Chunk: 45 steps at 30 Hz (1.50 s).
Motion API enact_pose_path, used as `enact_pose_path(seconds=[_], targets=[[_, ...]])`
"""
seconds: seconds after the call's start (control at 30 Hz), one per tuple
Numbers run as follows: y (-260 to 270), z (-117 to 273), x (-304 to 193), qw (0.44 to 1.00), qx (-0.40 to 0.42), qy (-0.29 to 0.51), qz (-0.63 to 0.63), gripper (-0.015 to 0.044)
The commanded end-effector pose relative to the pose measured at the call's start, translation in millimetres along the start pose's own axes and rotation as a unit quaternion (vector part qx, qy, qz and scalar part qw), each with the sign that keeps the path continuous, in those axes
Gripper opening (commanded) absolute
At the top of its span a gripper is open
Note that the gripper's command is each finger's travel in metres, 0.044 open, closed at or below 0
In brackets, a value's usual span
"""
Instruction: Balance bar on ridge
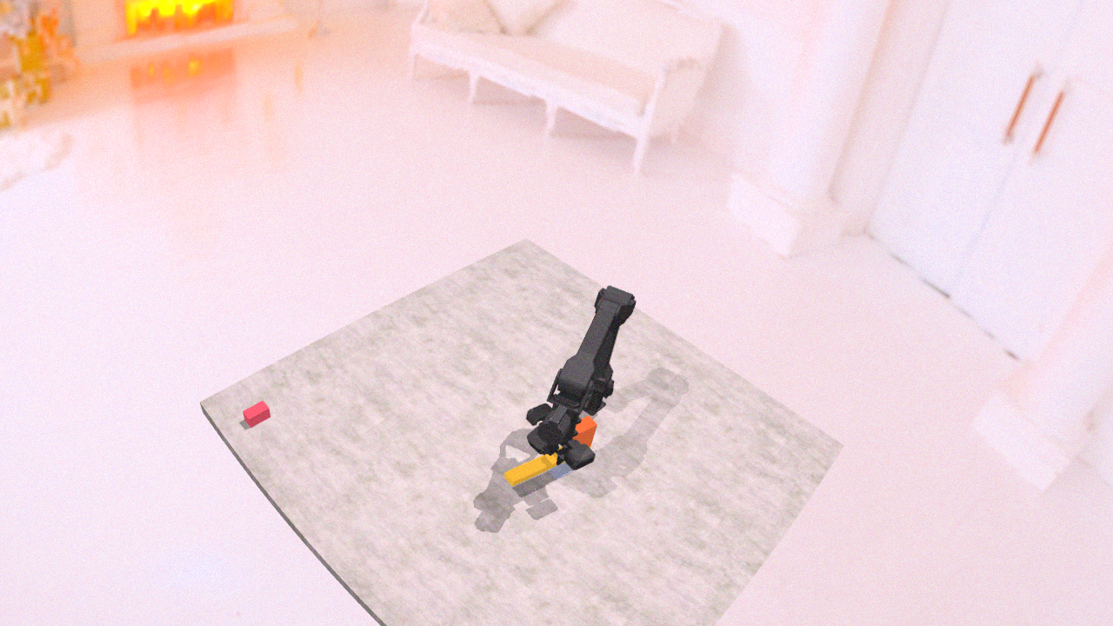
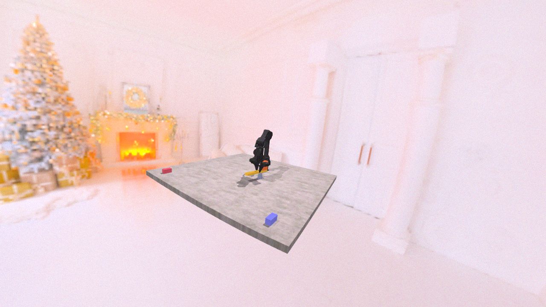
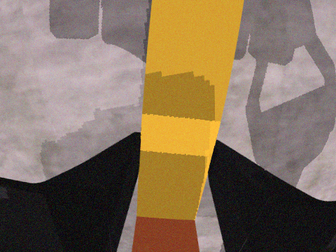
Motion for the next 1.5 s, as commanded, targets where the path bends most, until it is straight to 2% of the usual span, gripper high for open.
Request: enact_pose_path(seconds=[0.0,1.47], targets=[[0.0,0.0,0.0,1.0,0.0,0.0,0.0,0.0167],[0.0,0.0,0.0,1.0,0.0,0.0,0.0,0.0185]])
Point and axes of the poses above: the point midway between the two fingers, 35 mm back from their tips, its own z axis back along the fingers, its own y axis across the jaws, x = y × z, the point moved 8 cm from there along z, back along the fingers, and after that the axes turned 1 degree about z, right-handed, at the moved point
